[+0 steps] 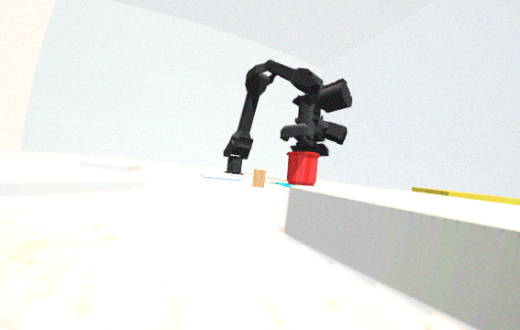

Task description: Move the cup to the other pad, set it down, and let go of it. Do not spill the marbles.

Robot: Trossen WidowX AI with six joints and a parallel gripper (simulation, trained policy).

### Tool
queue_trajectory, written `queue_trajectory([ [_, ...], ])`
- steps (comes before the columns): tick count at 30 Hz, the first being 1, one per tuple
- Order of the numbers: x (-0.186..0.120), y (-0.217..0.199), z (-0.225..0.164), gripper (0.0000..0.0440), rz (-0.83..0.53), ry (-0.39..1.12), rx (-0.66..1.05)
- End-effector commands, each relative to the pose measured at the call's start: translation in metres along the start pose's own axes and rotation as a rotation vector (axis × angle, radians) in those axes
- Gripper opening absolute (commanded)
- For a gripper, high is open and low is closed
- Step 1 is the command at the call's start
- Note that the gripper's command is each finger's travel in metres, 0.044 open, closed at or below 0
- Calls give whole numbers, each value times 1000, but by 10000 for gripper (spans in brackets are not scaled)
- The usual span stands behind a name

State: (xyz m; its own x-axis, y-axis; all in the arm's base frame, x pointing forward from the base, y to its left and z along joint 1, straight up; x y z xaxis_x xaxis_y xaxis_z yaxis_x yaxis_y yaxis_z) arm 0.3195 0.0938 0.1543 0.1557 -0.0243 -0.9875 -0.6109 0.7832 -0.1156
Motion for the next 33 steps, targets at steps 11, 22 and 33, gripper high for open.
queue_trajectory([
  [11, -28, -1, -9, 145, 15, -98, 28],
  [22, -56, 0, -20, 197, 19, -167, 54],
  [33, -88, -6, -25, 356, -9, -254, 87],
])
Point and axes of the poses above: the point midway between the two fingers, 35 mm back from their tips, its own x axis out along the fingers, its own y axis across the jaws, z = x × y, the point moved 9 cm from there along -x, back along the fingers, and after that the axes turned 6 degrees about -x, right-handed, at the moved point
